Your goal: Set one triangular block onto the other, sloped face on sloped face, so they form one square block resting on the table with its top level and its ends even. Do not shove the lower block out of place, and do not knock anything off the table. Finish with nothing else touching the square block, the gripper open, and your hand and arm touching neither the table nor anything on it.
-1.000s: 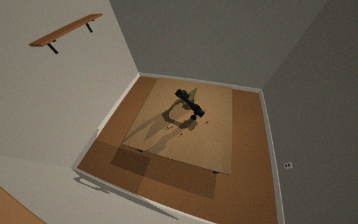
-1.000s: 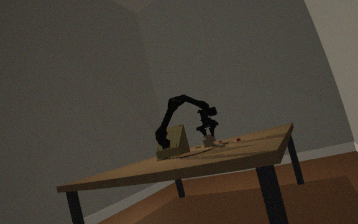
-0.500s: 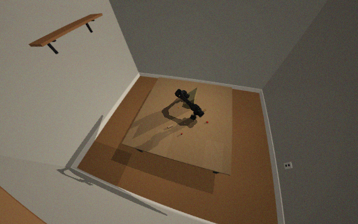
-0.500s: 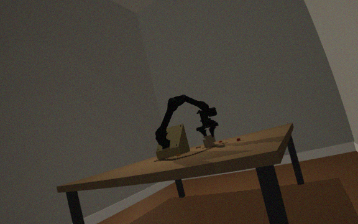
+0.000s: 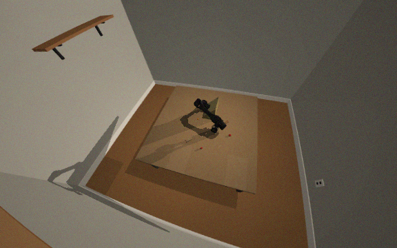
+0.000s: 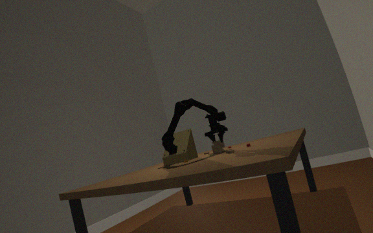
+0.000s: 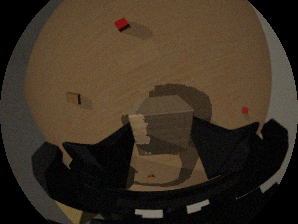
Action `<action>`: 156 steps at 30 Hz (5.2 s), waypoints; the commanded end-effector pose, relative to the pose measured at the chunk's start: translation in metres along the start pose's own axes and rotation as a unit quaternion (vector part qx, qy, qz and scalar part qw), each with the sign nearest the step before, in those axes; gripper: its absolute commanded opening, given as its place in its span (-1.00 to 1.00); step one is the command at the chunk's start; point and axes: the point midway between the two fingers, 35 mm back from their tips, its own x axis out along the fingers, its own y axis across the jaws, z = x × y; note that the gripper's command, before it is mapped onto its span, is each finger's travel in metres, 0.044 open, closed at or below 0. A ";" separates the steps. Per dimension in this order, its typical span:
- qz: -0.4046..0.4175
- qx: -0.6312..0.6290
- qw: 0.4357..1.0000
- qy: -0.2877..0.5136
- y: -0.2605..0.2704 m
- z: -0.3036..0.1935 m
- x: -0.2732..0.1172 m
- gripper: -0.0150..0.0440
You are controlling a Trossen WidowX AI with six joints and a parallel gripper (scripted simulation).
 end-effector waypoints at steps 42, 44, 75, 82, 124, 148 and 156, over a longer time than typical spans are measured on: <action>-0.005 -0.002 1.000 -0.001 -0.001 -0.006 0.013 -0.49; -0.005 -0.002 1.000 -0.001 -0.001 -0.007 0.014 -0.49; -0.005 -0.003 1.000 0.000 -0.002 -0.009 0.021 -0.49; -0.005 -0.003 1.000 0.001 -0.001 -0.009 0.022 -0.49; -0.004 -0.002 1.000 0.000 0.000 -0.009 0.023 0.40; -0.003 -0.003 1.000 -0.002 0.000 -0.007 -0.076 1.00; -0.009 -0.006 1.000 -0.006 0.000 -0.006 -0.080 1.00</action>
